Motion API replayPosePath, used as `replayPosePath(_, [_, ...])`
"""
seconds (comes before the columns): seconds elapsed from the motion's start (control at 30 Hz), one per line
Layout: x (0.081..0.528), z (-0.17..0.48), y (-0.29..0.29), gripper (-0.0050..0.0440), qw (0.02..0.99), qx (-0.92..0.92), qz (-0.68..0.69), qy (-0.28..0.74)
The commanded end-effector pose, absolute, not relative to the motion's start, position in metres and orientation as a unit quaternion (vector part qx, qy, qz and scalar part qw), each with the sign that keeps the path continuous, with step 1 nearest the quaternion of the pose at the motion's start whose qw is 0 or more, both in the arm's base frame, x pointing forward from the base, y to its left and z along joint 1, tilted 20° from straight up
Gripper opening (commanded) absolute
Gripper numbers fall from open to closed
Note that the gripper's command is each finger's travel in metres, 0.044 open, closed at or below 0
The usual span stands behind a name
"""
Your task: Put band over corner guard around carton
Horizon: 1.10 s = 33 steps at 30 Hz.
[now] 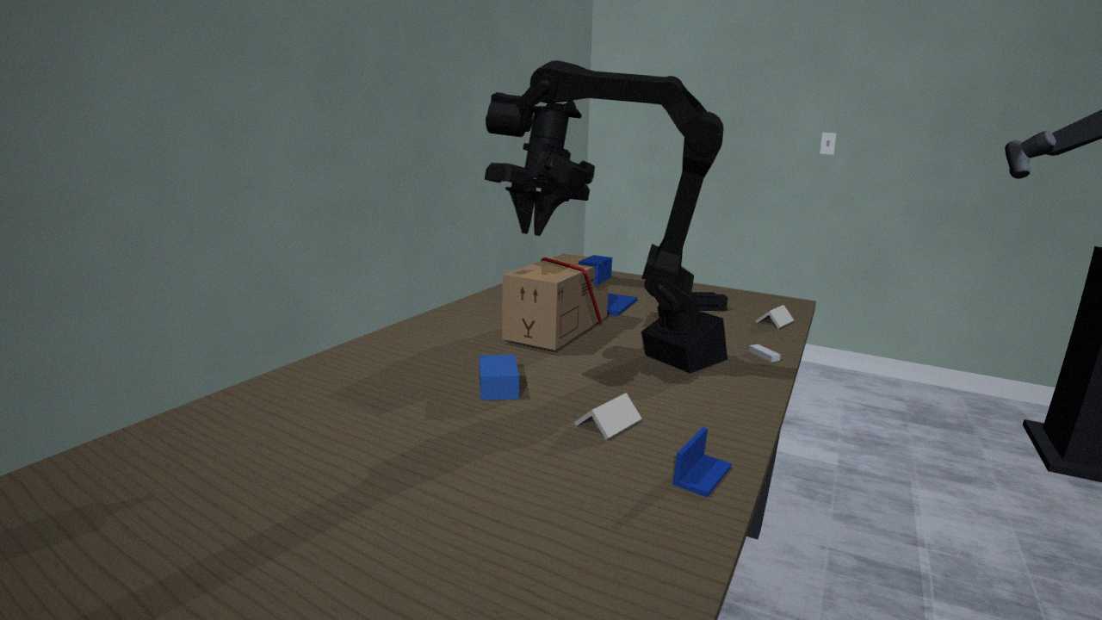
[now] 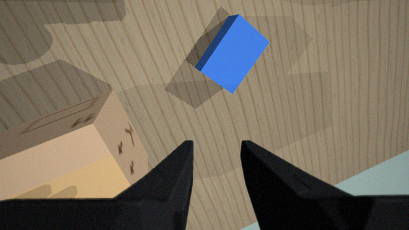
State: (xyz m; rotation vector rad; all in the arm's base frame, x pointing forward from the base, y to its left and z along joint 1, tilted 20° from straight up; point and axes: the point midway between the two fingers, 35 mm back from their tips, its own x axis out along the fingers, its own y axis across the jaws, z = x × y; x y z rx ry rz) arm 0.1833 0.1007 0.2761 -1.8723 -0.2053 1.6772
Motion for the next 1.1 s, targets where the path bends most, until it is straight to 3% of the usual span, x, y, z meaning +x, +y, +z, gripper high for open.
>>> replayPosePath(0.0, [0.193,0.263,0.088,0.0119,0.389,-0.666,0.636,0.026])
replayPosePath(0.1, [0.195,0.261,0.085,0.0119,0.407,-0.656,0.634,0.046])
replayPosePath(0.6, [0.214,0.227,0.035,0.0119,0.651,-0.416,0.524,0.359])
replayPosePath(1.07, [0.216,0.2,-0.007,0.0119,0.752,-0.15,0.335,0.547])
